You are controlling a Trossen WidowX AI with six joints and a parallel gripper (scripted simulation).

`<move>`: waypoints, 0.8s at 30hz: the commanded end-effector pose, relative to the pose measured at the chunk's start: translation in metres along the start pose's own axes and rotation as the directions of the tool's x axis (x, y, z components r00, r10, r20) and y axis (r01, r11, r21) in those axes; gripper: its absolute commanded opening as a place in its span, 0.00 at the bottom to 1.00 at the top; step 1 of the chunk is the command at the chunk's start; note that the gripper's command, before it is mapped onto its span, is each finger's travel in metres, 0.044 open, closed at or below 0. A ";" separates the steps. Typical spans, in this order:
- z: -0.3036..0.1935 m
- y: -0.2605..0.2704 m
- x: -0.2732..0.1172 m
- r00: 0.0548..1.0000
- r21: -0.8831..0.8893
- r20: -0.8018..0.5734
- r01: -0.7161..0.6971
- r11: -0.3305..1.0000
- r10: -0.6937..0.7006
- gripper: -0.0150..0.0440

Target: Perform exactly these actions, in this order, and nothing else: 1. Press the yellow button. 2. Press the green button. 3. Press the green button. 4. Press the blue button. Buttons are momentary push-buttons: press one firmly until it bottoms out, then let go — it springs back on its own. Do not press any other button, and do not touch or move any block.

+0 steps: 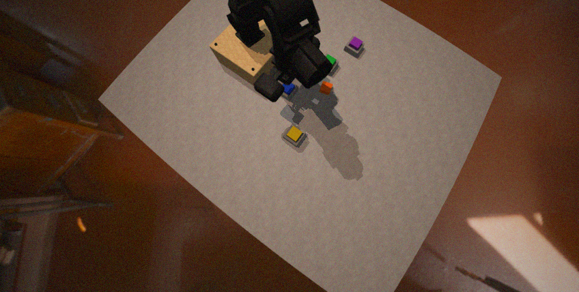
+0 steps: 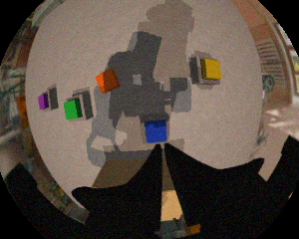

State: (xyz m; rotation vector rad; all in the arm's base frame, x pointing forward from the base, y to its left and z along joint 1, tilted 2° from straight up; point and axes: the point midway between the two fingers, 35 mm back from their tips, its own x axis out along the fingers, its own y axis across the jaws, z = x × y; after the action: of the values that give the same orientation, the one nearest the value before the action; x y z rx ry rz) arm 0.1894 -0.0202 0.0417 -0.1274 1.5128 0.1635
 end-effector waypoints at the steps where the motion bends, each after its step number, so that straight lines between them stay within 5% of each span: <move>1: -0.006 0.002 0.025 1.000 -0.006 -0.010 -0.008 1.000 0.008 0.29; 24: -0.006 0.002 0.055 1.000 -0.006 -0.010 -0.009 1.000 0.008 0.29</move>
State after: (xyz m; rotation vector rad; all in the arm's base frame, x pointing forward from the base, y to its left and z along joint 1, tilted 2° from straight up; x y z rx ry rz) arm 0.1872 -0.0191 -0.0071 -0.1297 1.5205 0.1691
